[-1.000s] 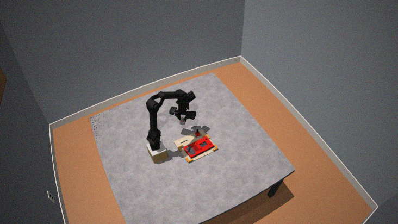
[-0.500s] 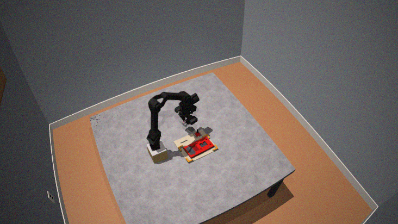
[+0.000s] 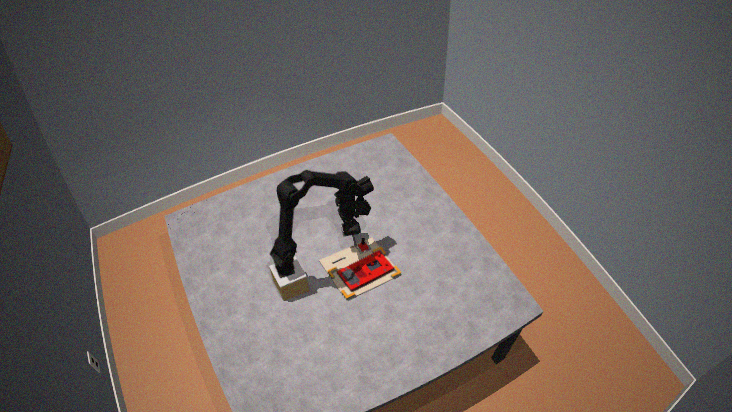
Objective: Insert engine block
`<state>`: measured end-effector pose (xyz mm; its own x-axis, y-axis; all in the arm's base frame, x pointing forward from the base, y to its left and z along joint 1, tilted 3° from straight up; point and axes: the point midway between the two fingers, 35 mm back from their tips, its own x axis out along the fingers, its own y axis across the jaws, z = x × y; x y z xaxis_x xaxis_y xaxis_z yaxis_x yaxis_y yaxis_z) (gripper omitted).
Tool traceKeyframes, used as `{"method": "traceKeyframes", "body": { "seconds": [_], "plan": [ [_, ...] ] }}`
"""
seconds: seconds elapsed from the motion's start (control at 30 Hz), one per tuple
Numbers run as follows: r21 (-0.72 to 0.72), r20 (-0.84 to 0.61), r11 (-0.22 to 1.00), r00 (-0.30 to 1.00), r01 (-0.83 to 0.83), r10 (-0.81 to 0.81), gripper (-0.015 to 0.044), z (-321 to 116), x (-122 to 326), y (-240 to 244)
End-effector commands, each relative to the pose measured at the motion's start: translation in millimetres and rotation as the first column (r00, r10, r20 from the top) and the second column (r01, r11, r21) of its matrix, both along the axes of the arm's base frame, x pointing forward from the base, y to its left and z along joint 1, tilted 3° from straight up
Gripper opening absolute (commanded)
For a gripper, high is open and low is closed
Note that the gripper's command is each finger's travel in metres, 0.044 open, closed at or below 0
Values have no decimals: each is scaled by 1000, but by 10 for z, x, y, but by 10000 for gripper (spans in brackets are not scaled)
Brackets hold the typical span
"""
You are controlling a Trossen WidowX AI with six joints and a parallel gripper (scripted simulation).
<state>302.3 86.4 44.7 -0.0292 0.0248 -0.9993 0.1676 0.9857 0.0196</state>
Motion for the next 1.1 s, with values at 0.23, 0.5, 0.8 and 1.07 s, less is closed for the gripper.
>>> {"method": "traceKeyframes", "body": {
  "seconds": [0.23,0.5,0.8,1.07],
  "plan": [
    [-17,-1,929,929,371,-371,0,-73,118,-182],
    [-27,1,793,793,609,-609,0,-127,189,-325],
    [-36,3,566,566,824,-824,0,-186,261,-472],
    [-42,8,317,317,948,-948,0,-241,318,-607]
  ]
}}
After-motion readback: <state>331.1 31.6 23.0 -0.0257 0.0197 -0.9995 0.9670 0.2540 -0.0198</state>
